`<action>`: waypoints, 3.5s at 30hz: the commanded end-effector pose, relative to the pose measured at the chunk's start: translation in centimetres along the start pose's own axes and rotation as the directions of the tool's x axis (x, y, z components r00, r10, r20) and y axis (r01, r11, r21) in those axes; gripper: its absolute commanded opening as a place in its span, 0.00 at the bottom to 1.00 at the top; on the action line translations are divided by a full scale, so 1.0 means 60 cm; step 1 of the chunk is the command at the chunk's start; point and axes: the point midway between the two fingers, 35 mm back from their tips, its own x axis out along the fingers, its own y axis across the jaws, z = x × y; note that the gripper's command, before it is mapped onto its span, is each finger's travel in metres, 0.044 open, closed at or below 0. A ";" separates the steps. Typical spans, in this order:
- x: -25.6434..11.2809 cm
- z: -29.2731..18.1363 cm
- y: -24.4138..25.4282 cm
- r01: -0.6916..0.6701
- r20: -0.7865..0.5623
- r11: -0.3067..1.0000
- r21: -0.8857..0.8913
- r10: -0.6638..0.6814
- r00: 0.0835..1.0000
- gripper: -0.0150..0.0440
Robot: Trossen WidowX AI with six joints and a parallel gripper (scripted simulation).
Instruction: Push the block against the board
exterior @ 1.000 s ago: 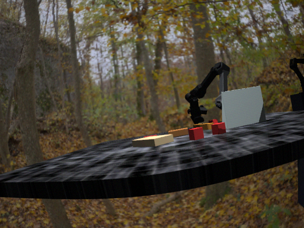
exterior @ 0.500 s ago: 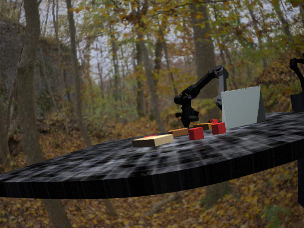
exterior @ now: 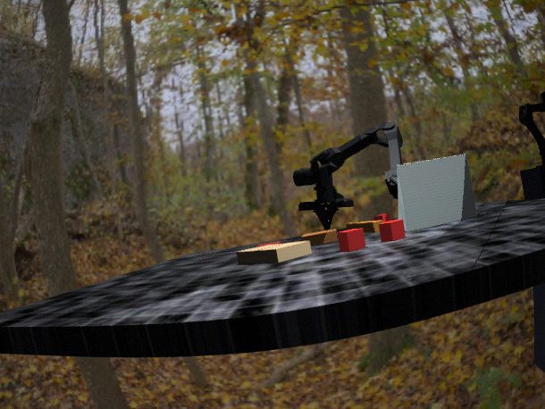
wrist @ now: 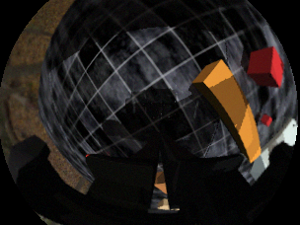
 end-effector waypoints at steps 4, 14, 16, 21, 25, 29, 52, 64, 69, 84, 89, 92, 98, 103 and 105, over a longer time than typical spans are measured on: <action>-0.020 -0.050 -0.031 0.055 0.003 0.980 -0.193 -0.056 0.998 0.25; -0.063 -0.105 -0.081 0.110 0.058 0.860 -0.498 -0.094 0.994 0.25; -0.066 -0.108 -0.084 0.113 0.064 0.849 -0.517 -0.094 0.994 0.25; -0.008 -0.105 -0.087 0.110 0.061 0.847 -0.520 -0.091 0.994 0.25; 0.025 -0.100 -0.091 0.108 0.066 0.846 -0.522 -0.087 0.994 0.25; 0.025 -0.102 -0.092 0.108 0.066 0.846 -0.522 -0.087 0.994 0.25; 0.028 -0.159 -0.119 0.108 0.057 0.846 -0.522 -0.092 0.994 0.25; 0.028 -0.190 -0.132 0.109 0.055 0.846 -0.522 -0.094 0.994 0.25; 0.029 -0.203 -0.137 0.109 0.054 0.846 -0.523 -0.094 0.994 0.25; 0.029 -0.242 -0.151 0.109 0.052 0.846 -0.523 -0.095 0.994 0.25; 0.029 -0.255 -0.156 0.109 0.052 0.846 -0.523 -0.096 0.994 0.25; 0.030 -0.262 -0.158 0.108 0.052 0.846 -0.523 -0.096 0.994 0.25; 0.030 -0.278 -0.163 0.108 0.051 0.846 -0.523 -0.096 0.994 0.25; 0.030 -0.273 -0.159 0.108 0.051 0.846 -0.523 -0.096 0.994 0.25; 0.030 -0.269 -0.156 0.108 0.052 0.846 -0.523 -0.095 0.994 0.25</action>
